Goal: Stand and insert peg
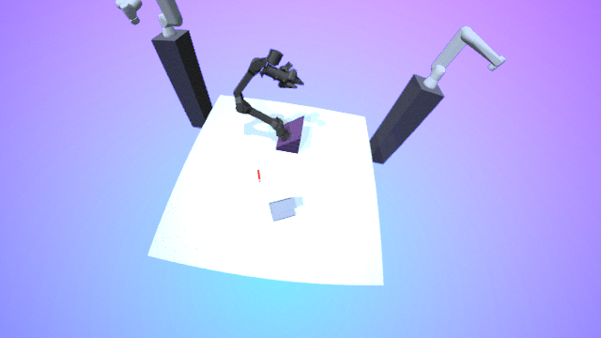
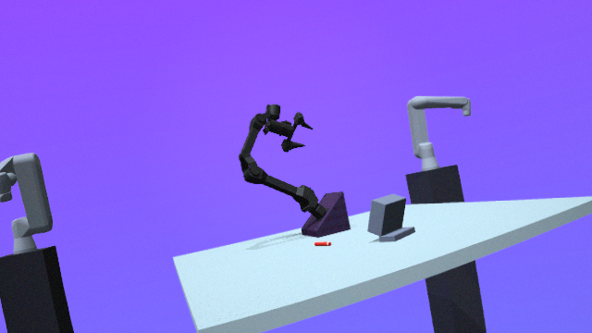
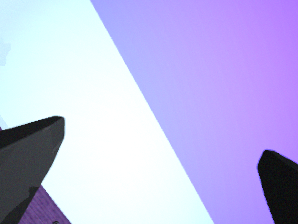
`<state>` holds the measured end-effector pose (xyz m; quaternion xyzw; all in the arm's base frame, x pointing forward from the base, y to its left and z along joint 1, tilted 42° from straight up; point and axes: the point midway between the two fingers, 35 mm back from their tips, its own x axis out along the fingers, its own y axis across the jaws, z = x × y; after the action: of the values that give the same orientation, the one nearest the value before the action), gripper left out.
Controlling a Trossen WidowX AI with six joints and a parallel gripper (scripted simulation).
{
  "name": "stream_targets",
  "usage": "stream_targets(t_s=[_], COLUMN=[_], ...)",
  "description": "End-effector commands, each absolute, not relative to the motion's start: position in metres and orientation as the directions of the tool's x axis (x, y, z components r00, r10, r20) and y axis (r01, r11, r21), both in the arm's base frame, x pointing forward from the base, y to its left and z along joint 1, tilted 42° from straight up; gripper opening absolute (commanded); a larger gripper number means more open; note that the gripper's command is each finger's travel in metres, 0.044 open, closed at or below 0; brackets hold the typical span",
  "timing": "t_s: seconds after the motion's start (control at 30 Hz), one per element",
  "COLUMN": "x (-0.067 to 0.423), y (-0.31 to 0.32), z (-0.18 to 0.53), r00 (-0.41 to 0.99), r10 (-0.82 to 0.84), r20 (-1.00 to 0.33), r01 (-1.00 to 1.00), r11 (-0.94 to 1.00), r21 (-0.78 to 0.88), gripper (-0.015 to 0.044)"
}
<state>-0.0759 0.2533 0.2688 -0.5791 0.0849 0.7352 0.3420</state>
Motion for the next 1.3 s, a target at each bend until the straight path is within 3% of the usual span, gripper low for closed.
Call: stream_targets(t_s=[0.0, 0.6, 1.27], x=[-0.054, 0.07, 0.211], y=[0.264, 0.275, 0.214], z=[0.259, 0.226, 0.187], r00=[-0.035, 0.225, 0.397], r10=[0.393, 0.291, -0.005], r20=[-0.919, -0.93, -0.918], r01=[-0.682, -0.906, -0.895], r11=[-0.681, -0.288, 0.218], r21=[-0.266, -0.31, -0.388], gripper=[0.044, 0.044, 0.044])
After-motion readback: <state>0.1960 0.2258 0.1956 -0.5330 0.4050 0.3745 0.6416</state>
